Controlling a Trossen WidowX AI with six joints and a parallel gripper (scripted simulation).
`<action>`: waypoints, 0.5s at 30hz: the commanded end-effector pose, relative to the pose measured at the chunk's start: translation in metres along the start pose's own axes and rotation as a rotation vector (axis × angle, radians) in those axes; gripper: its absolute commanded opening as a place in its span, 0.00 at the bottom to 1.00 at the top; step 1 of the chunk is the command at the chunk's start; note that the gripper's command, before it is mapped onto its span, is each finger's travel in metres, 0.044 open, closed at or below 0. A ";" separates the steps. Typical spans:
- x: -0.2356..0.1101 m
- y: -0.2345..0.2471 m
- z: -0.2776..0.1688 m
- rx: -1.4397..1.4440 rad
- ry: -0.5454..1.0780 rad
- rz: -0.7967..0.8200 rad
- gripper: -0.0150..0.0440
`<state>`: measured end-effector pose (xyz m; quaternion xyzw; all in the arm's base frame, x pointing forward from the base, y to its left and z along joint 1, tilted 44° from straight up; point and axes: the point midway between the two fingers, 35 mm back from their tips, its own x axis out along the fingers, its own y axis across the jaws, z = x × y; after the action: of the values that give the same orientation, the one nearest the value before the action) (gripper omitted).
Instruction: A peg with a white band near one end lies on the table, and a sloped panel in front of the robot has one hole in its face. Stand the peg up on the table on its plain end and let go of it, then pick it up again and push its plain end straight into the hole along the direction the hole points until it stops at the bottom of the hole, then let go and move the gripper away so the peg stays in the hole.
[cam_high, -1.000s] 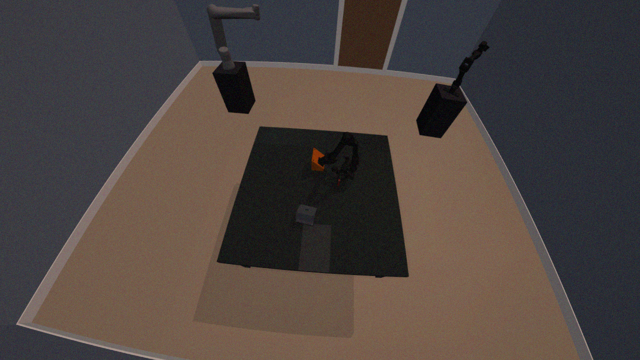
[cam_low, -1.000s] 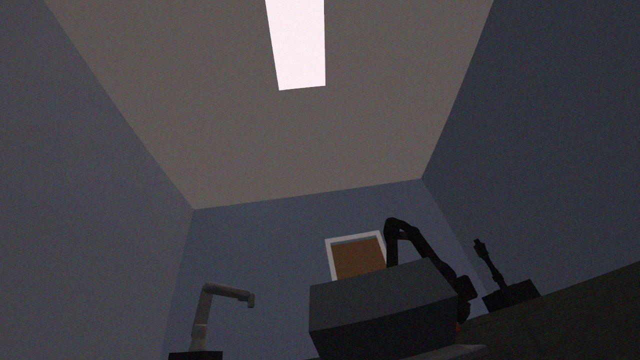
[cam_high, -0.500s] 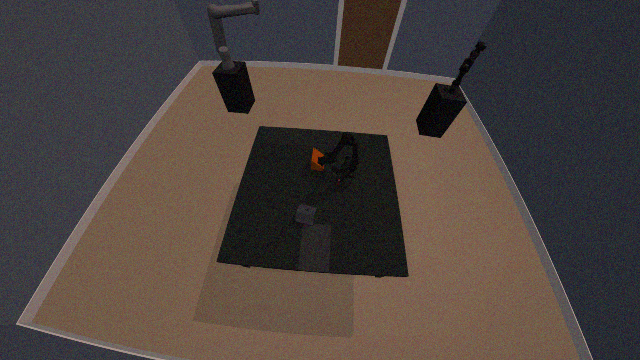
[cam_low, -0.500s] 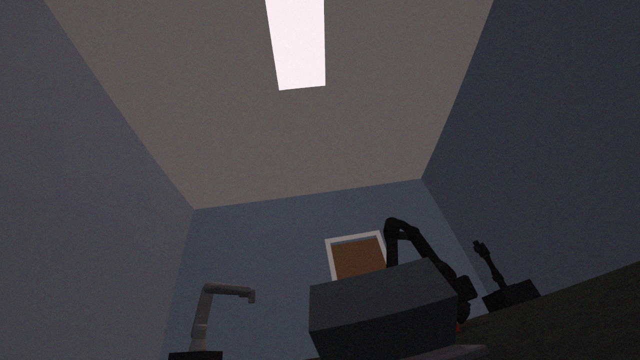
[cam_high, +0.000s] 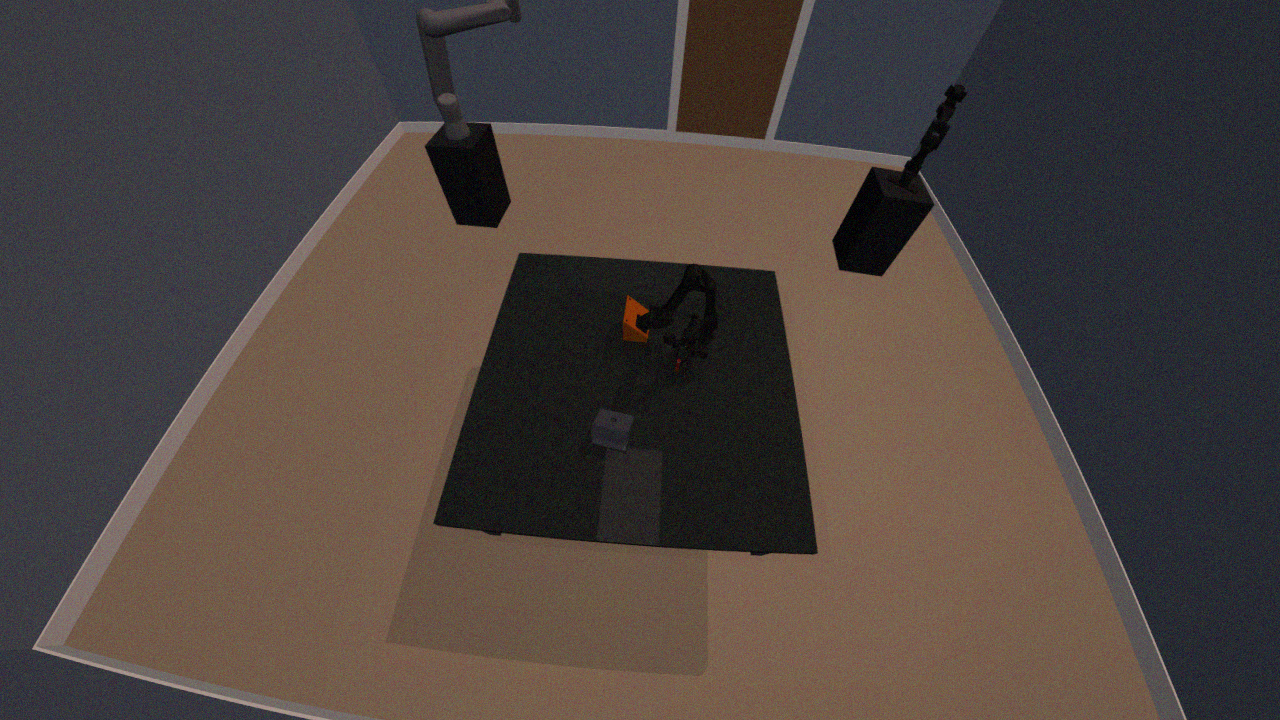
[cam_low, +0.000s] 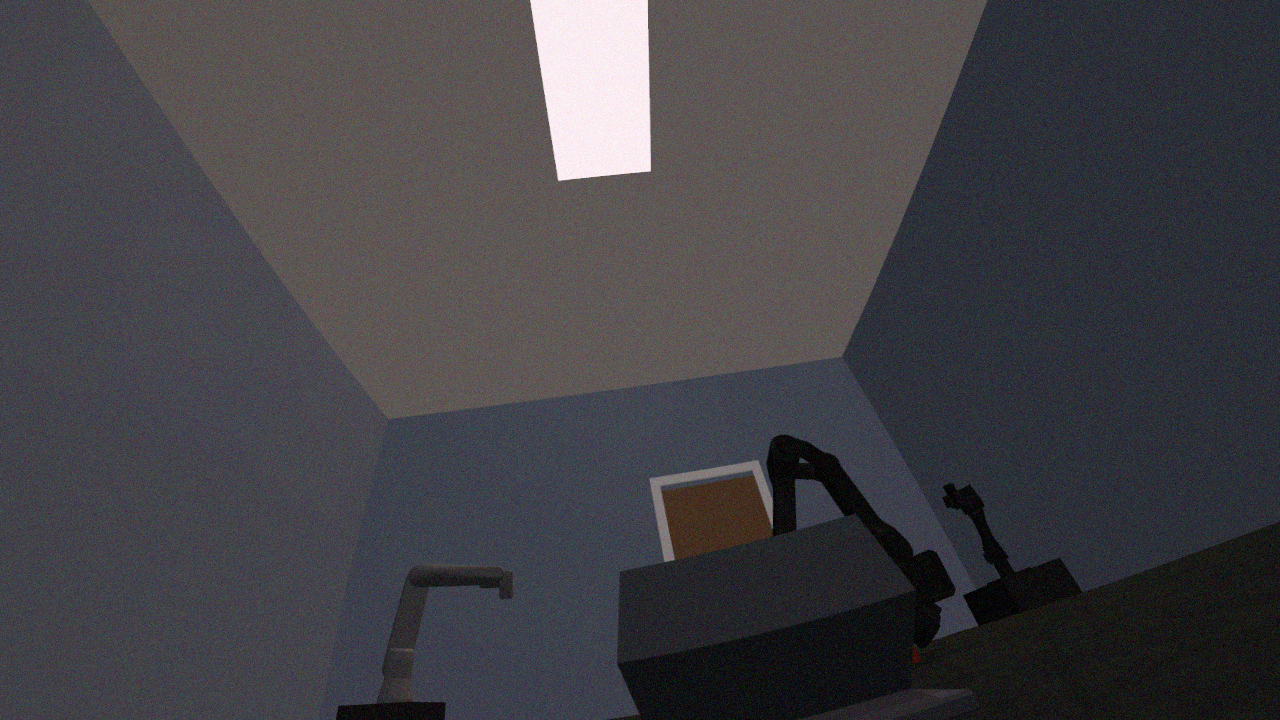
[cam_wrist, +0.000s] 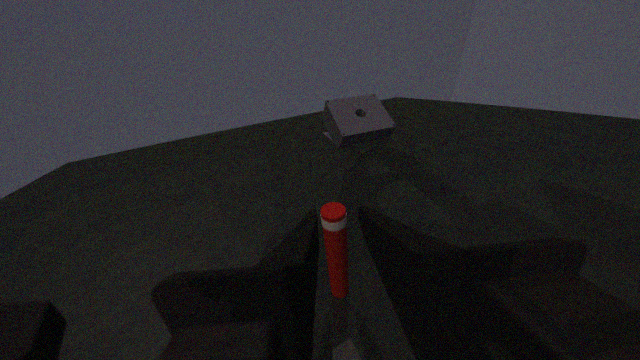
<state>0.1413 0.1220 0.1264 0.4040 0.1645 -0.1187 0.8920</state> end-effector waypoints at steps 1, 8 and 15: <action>0.000 0.000 0.000 -0.001 0.000 0.000 0.47; 0.000 0.000 0.000 -0.001 0.000 0.000 0.47; 0.000 0.000 0.000 -0.001 0.000 0.000 0.56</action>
<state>0.1413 0.1220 0.1265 0.4041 0.1644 -0.1187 0.8920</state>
